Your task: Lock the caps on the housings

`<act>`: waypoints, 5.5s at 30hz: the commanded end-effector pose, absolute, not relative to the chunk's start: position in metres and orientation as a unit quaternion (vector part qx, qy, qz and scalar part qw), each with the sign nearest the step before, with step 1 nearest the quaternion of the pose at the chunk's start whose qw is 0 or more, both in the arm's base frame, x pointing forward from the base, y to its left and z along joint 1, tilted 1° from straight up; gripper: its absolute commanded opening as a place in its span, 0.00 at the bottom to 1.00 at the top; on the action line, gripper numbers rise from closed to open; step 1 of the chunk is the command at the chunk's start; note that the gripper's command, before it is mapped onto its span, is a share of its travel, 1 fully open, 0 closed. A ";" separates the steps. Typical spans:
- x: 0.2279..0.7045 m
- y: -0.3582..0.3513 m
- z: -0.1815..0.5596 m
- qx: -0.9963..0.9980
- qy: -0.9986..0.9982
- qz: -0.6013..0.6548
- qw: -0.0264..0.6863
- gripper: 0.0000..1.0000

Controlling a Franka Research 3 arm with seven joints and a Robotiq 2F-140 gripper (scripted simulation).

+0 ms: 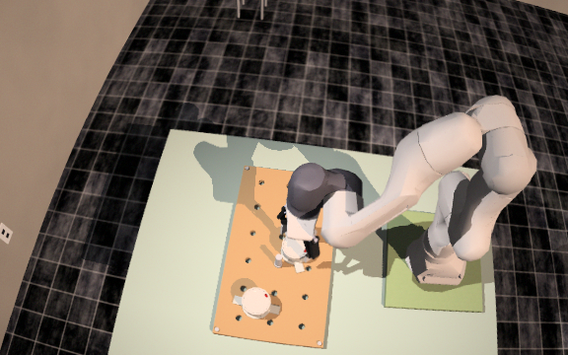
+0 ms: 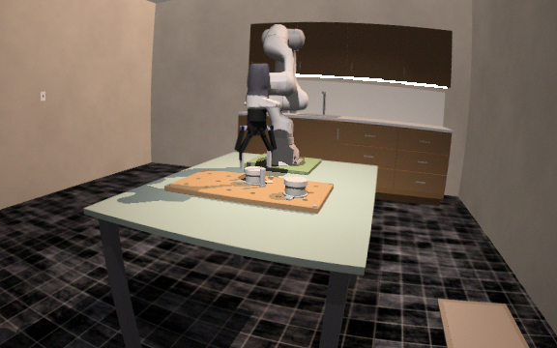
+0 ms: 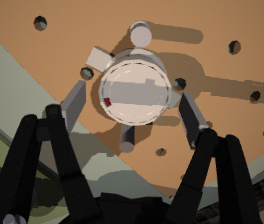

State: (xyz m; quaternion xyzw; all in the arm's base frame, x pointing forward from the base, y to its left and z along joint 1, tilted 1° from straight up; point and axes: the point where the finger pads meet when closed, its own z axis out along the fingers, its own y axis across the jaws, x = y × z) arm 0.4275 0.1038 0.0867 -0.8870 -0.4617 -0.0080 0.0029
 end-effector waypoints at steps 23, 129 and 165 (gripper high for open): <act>0.426 0.103 0.133 -0.887 -0.461 -0.006 0.002 0.78; 0.429 0.103 0.123 -0.758 -0.652 -0.006 0.001 0.78; 0.429 0.103 0.085 -0.758 -0.652 -0.006 0.001 0.78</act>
